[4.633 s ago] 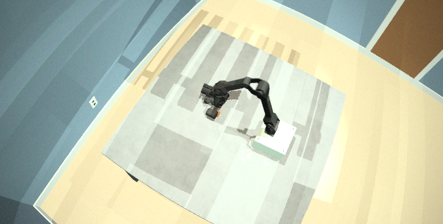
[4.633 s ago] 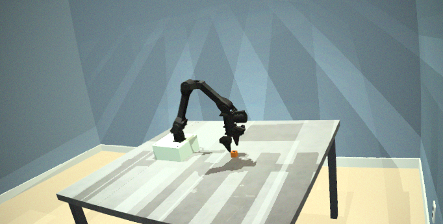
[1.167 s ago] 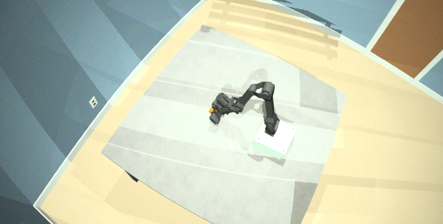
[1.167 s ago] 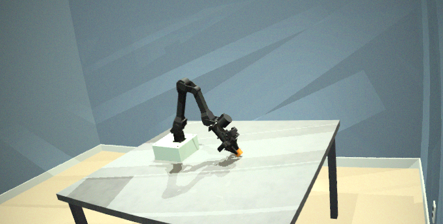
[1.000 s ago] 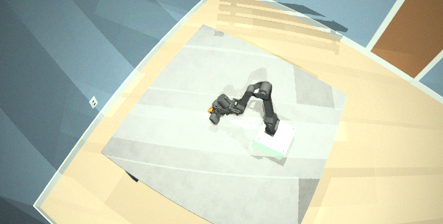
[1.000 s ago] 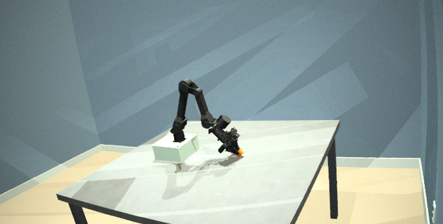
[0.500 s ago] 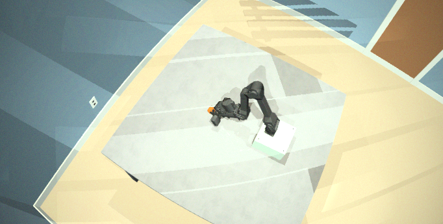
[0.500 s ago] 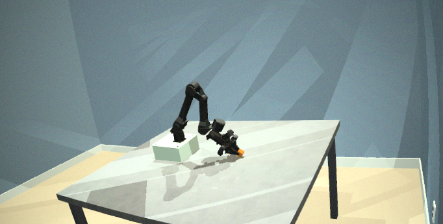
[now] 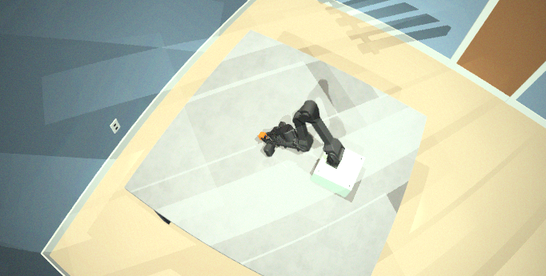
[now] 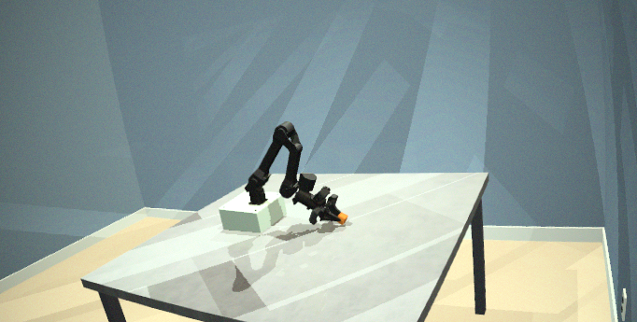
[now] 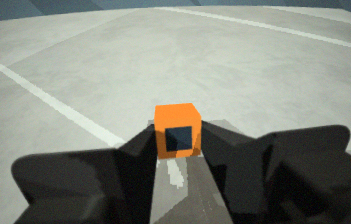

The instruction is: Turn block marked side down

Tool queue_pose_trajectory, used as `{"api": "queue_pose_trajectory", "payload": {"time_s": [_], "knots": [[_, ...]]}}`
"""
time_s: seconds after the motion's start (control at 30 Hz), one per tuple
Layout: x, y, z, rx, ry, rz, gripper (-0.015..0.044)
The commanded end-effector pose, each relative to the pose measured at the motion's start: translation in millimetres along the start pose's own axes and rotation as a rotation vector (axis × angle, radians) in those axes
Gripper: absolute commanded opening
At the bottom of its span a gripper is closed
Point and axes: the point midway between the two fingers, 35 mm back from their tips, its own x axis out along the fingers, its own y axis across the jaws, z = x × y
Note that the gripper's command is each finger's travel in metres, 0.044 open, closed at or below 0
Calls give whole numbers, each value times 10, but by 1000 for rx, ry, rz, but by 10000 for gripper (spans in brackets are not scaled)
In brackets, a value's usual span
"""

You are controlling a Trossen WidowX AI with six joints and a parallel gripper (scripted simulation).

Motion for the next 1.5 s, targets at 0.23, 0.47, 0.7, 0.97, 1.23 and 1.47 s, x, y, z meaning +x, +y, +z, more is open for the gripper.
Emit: {"api": "queue_pose_trajectory", "payload": {"time_s": [0.23, 0.47, 0.7, 0.97, 1.23, 1.47], "knots": [[-20, -8, -7, -5, -3, -5, 0], [-20, -8, -7, -5, -3, -5, 131], [-20, -8, -7, -5, -3, -5, 315], [-20, -8, -7, -5, -3, -5, 440], [-20, -8, -7, -5, -3, -5, 440], [-20, -8, -7, -5, -3, -5, 440]]}}
